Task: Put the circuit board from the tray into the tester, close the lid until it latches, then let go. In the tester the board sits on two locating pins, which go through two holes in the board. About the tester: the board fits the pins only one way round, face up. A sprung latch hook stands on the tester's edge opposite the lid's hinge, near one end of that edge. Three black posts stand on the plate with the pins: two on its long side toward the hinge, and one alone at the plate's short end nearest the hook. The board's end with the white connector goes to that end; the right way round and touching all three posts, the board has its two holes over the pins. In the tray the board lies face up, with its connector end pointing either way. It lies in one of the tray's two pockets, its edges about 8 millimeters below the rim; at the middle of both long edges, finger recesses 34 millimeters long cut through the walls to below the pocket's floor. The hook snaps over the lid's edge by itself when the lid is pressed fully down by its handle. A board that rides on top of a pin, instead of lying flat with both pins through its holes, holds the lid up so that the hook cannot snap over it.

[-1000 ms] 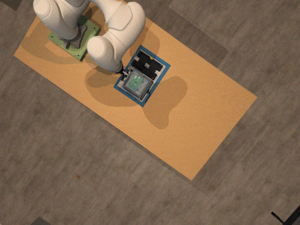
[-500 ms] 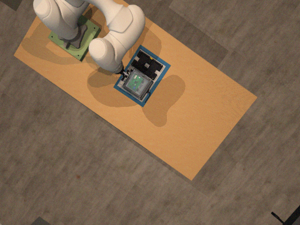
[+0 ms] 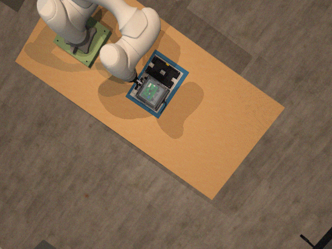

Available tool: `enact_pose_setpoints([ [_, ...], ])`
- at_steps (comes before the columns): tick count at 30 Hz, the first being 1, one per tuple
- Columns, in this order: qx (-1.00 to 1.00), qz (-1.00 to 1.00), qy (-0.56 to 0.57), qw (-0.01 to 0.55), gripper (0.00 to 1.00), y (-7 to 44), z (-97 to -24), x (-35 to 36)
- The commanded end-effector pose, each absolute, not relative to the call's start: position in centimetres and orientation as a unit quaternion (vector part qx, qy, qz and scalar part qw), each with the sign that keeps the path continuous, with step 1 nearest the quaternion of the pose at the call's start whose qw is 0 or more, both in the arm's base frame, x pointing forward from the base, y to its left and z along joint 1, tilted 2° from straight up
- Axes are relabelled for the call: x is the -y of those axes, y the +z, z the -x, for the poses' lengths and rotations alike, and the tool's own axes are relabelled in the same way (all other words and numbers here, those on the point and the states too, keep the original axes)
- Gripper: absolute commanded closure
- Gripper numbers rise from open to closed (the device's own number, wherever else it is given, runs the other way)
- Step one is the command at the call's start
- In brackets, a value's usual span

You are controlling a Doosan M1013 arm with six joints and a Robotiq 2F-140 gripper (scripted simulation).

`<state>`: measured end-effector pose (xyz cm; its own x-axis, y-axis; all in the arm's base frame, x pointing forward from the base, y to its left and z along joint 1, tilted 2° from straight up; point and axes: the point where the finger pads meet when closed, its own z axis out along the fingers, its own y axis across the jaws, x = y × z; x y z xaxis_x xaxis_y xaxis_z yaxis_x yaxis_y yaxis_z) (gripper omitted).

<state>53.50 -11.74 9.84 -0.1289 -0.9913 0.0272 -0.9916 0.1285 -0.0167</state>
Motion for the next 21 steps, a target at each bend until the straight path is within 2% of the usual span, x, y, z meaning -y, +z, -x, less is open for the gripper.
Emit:
enact_pose_setpoints([
  [1, 0.751, -0.66, 0.015, 0.005, 1.0, 9.68, -53.49, 11.74],
  [21, 0.751, -0.66, 0.015, 0.005, 1.0, 8.99, -53.47, 11.75],
])
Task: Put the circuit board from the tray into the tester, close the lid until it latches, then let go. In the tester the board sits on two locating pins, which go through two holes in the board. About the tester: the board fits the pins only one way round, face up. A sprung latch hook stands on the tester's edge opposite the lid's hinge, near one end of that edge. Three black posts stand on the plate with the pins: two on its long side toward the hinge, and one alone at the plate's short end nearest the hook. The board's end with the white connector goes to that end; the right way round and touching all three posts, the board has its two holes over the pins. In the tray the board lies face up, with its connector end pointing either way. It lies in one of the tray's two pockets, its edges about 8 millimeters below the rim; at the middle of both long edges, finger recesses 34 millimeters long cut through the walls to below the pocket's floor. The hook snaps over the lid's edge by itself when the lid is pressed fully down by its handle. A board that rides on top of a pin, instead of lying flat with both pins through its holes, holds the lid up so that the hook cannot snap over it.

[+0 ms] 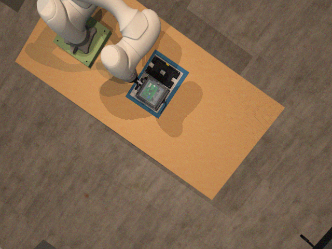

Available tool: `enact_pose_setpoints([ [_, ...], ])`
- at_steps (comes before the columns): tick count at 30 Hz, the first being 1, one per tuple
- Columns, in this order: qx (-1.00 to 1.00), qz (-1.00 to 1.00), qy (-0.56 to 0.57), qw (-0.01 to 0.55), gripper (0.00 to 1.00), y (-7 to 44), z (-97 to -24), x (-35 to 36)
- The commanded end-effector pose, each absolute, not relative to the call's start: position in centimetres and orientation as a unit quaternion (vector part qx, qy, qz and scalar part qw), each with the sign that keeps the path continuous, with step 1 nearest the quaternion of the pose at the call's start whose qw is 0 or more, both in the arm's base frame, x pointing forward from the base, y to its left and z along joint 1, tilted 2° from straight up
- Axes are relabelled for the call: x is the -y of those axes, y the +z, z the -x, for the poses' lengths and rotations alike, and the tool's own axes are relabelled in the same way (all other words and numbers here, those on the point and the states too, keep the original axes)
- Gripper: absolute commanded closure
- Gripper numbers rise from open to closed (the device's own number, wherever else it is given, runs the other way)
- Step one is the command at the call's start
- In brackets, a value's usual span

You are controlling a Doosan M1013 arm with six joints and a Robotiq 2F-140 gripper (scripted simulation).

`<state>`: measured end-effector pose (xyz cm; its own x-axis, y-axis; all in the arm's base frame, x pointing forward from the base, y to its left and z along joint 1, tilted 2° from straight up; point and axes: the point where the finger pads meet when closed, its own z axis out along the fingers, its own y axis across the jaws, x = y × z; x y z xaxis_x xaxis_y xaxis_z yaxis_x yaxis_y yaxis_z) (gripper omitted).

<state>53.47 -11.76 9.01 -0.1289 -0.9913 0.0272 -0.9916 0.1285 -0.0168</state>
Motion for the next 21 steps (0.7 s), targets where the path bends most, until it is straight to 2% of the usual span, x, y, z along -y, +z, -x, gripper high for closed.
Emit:
enact_pose_setpoints([
  [1, 0.751, -0.66, 0.015, 0.005, 1.0, 8.99, -53.47, 11.75],
  [21, 0.751, -0.66, 0.015, 0.005, 1.0, 8.8, -53.46, 11.76],
])
